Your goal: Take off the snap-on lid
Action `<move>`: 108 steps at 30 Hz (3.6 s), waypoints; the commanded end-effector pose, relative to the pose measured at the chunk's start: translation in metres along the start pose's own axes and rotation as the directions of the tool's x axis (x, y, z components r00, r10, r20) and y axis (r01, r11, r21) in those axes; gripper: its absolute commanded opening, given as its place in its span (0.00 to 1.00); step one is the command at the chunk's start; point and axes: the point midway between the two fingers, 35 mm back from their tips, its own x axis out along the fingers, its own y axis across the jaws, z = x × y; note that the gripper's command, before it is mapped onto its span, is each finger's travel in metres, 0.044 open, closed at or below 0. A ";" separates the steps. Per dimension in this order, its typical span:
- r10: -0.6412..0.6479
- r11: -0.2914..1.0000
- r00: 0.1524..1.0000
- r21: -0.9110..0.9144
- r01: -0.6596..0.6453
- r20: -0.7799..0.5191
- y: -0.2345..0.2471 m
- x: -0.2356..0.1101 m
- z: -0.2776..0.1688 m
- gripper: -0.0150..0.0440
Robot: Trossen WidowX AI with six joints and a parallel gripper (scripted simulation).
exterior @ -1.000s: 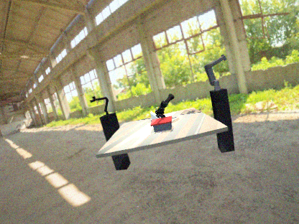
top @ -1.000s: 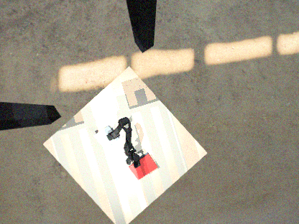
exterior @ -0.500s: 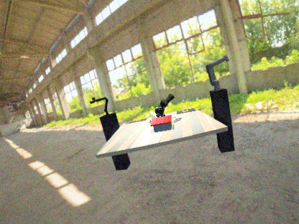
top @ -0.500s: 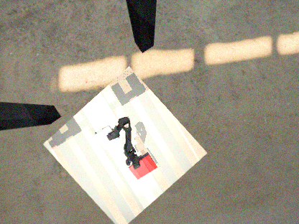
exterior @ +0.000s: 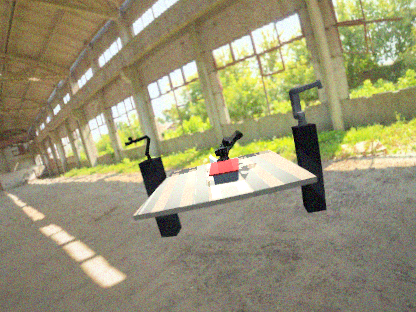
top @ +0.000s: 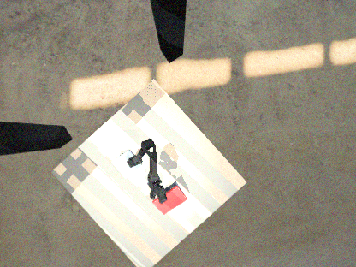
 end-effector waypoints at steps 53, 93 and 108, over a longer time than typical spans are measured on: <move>0.007 1.000 1.000 -0.008 -0.007 0.001 0.070 -0.034 -0.001 0.25; 0.007 1.000 1.000 -0.009 -0.007 0.002 0.083 -0.048 0.038 0.25; 0.007 1.000 1.000 -0.010 -0.007 0.003 0.083 -0.049 0.068 0.25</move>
